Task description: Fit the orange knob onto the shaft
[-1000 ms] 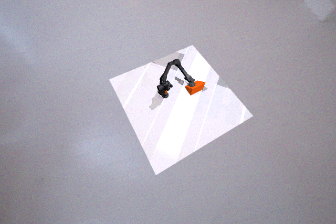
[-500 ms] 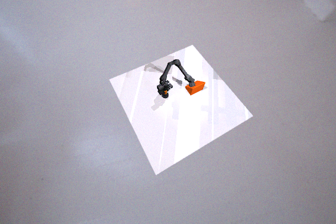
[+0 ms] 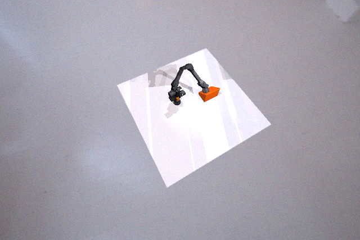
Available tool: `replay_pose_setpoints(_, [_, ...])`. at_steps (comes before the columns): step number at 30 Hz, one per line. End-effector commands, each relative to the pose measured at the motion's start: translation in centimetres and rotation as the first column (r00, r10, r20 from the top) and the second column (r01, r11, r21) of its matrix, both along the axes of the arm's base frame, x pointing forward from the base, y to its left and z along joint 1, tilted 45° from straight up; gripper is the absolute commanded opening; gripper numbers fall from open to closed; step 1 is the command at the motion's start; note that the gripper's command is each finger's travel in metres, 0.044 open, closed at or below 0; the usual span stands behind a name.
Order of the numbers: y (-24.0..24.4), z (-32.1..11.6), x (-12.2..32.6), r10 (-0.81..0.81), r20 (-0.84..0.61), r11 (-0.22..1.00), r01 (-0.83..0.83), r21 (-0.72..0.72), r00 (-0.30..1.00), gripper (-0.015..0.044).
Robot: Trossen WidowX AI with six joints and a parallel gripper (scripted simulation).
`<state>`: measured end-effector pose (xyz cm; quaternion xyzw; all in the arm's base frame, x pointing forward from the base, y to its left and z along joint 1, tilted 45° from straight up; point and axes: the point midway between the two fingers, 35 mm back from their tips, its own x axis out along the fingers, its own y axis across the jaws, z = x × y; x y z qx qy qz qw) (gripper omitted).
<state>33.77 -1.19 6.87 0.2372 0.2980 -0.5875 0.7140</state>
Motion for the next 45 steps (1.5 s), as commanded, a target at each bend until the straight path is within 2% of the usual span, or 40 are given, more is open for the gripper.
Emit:
replay_pose_setpoints(1, [-0.01, -0.01, 0.05, -0.004, 0.005, 1.000, 0.004, 0.002, 1.000, 0.0000])
replay_pose_setpoints(13, [0.20, 0.34, 0.01, -0.010, 0.011, 1.000, 0.010, 0.003, 1.000, 0.0000])
replay_pose_setpoints(20, [0.08, 0.13, -0.05, -0.152, 0.148, 0.988, 0.148, 0.041, 0.977, 0.0000])
replay_pose_setpoints(45, [-0.05, -0.05, -0.02, -0.152, 0.148, 0.988, 0.148, 0.041, 0.977, 0.0000])
